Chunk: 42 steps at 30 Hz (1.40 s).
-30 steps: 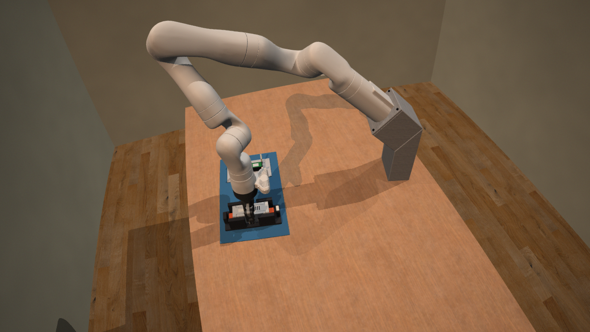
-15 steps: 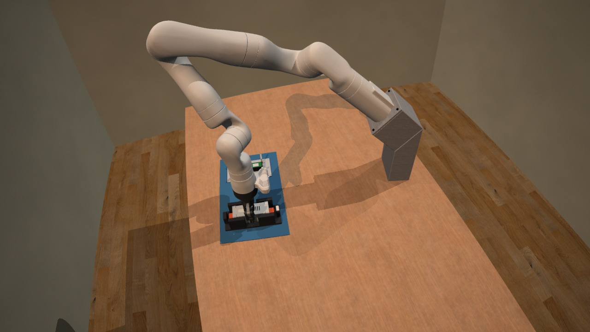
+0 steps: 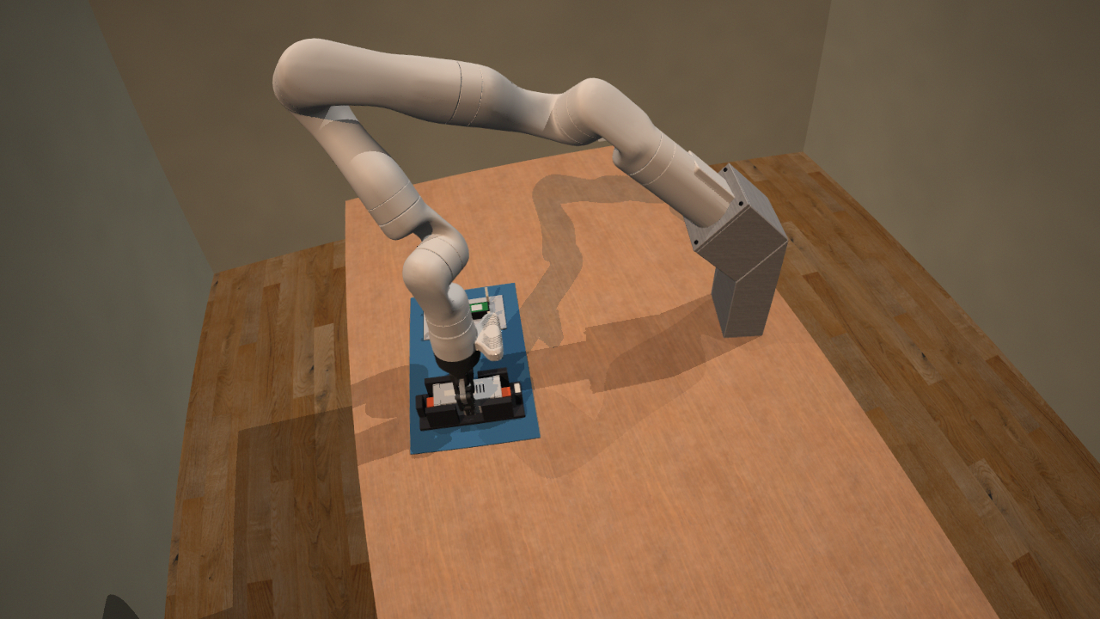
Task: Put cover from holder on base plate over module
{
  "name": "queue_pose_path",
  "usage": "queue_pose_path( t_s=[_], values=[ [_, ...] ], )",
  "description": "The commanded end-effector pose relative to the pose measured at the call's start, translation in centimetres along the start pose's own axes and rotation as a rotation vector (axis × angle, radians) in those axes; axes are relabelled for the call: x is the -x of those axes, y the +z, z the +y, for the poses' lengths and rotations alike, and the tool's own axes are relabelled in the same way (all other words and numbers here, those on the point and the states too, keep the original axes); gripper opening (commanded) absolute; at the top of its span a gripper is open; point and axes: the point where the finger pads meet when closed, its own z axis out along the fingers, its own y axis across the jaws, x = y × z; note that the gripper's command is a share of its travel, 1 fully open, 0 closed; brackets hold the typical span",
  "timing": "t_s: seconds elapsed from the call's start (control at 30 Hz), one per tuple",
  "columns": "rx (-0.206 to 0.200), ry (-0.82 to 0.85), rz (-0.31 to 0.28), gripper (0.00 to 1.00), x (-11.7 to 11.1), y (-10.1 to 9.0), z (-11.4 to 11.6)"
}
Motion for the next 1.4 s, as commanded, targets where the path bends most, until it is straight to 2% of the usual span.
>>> queue_pose_path(
  t_s=[0.0, 0.43, 0.77, 1.03, 1.37],
  values=[
    [0.001, 0.000, -0.001, 0.00, 0.0, 0.0, 0.0],
    [0.001, 0.000, -0.001, 0.00, 0.0, 0.0, 0.0],
    [0.001, 0.000, -0.001, 0.00, 0.0, -3.0, 0.0],
    [-0.001, -0.003, 0.004, 0.00, -0.2, -3.2, 0.0],
    [-0.001, -0.003, 0.004, 0.00, -0.2, -5.9, 0.0]
  ],
)
